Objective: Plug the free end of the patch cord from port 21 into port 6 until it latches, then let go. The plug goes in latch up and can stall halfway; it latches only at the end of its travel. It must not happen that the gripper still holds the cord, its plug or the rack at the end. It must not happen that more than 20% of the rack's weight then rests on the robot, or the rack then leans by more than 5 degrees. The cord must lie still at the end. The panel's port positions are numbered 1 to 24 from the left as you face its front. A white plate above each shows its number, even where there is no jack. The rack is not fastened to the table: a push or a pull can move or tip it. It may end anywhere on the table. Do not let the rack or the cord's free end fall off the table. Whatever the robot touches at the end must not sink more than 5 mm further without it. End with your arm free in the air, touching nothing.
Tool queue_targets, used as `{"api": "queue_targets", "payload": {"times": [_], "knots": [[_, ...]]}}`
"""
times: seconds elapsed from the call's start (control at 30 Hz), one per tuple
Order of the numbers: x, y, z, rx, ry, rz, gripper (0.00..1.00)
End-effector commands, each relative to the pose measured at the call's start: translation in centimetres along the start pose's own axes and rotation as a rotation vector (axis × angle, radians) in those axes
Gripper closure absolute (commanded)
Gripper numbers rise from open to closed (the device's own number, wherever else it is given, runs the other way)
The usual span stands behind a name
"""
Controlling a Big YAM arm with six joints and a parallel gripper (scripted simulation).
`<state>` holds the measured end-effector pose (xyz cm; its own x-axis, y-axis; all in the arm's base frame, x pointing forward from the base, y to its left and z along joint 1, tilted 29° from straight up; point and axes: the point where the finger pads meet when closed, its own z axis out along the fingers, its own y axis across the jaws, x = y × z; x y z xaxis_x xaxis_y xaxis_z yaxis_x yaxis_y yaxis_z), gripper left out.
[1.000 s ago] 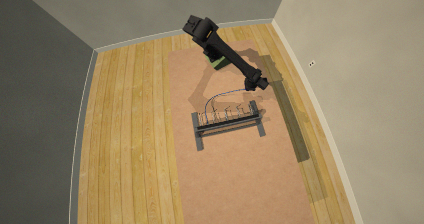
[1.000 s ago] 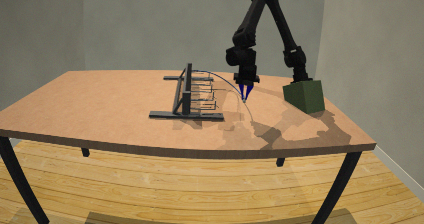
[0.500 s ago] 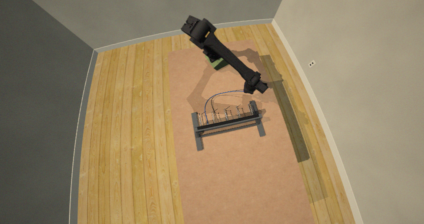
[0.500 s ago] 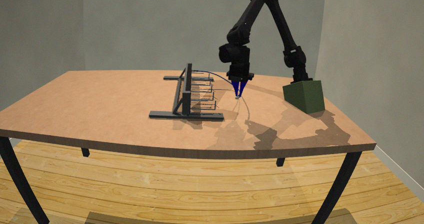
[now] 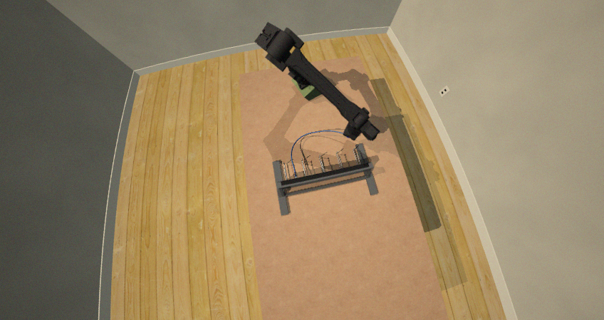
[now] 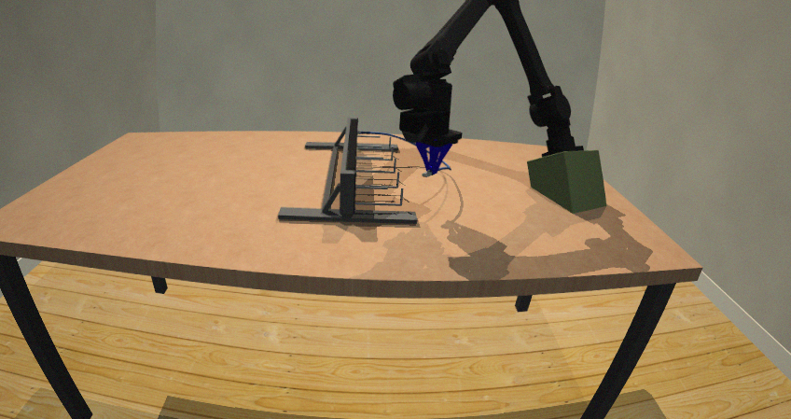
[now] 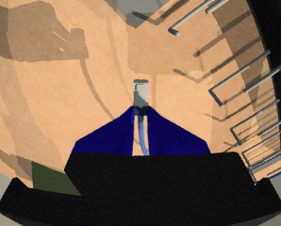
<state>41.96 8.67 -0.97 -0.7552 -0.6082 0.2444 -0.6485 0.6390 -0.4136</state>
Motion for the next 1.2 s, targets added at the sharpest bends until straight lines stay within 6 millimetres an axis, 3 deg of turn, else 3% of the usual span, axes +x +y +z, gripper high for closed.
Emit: {"api": "queue_targets", "payload": {"times": [0.0,0.73,1.17], "knots": [[-1.4,-3.2,-2.6,0.018,-0.059,0.161,1.0],[-1.4,-8.6,-4.2,0.007,-0.065,0.61,1.0],[-1.3,-10.5,-4.8,0.002,-0.065,0.782,1.0]]}}
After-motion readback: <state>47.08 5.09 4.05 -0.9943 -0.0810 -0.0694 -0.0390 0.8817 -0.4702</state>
